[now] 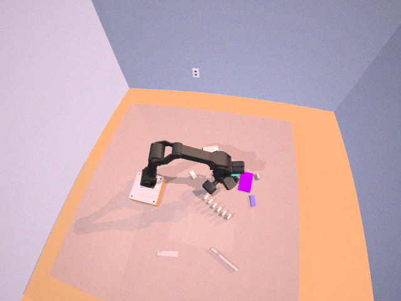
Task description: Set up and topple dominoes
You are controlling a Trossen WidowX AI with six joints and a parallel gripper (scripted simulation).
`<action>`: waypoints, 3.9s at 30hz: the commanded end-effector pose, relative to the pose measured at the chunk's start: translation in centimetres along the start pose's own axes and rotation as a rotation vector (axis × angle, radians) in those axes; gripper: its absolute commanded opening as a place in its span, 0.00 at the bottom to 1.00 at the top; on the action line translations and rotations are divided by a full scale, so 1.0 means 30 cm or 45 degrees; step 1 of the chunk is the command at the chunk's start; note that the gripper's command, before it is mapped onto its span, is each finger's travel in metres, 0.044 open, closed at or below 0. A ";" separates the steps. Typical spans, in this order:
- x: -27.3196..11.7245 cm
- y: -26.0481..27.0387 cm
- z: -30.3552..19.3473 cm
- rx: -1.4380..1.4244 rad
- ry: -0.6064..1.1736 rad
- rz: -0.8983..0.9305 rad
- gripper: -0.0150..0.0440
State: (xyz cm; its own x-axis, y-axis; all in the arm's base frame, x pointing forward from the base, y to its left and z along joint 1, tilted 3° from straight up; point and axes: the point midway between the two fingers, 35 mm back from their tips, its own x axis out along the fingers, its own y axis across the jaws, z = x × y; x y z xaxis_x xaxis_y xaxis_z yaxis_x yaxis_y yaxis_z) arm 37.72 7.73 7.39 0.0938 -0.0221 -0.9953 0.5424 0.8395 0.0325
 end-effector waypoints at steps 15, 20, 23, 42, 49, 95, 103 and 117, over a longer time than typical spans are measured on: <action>0.167 -0.014 -0.020 0.005 0.023 -0.015 1.00; 0.171 -0.014 -0.020 0.005 0.023 -0.015 0.87; 0.171 -0.014 -0.020 0.005 0.023 -0.015 0.73; 0.135 -0.005 -0.009 0.001 0.020 -0.010 0.44; -0.176 0.004 0.002 0.003 0.021 -0.015 0.44; 0.063 -0.311 -0.089 0.001 0.026 -0.026 0.44; 0.153 -0.325 -0.106 0.001 0.026 -0.027 0.44; 0.153 -0.325 -0.106 0.001 0.026 -0.027 0.57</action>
State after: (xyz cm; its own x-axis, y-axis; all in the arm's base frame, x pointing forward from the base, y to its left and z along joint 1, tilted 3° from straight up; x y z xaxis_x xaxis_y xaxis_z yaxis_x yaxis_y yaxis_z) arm 30.19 1.14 2.25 0.0644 -0.0317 -0.9974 0.5477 0.8366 0.0088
